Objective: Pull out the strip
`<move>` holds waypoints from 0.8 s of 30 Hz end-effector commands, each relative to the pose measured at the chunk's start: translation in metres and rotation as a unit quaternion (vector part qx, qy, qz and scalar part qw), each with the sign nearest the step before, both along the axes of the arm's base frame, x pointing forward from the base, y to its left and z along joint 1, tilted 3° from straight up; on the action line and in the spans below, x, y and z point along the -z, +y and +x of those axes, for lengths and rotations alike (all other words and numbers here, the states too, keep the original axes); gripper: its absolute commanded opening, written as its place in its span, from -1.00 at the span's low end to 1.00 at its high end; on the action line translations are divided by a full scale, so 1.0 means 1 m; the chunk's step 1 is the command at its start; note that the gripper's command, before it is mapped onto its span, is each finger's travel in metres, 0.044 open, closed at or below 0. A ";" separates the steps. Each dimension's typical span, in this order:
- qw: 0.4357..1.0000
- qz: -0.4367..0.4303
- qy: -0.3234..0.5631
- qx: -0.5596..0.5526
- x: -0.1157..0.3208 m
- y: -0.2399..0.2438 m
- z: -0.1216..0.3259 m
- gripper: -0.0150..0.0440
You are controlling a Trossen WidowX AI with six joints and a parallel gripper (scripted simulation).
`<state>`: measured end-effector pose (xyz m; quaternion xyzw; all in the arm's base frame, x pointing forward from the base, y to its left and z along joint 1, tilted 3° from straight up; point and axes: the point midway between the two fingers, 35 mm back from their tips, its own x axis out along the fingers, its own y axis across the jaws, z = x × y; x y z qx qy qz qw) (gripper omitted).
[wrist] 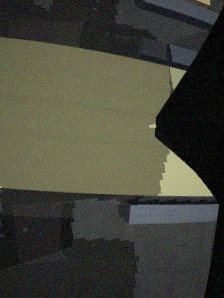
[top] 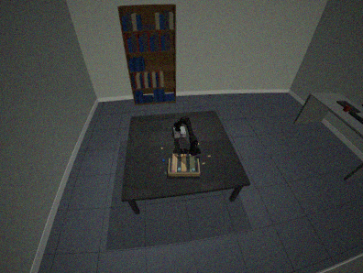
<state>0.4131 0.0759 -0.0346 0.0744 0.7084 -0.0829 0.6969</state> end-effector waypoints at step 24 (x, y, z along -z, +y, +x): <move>1.000 0.001 -0.001 -0.002 0.004 0.000 0.001 -0.49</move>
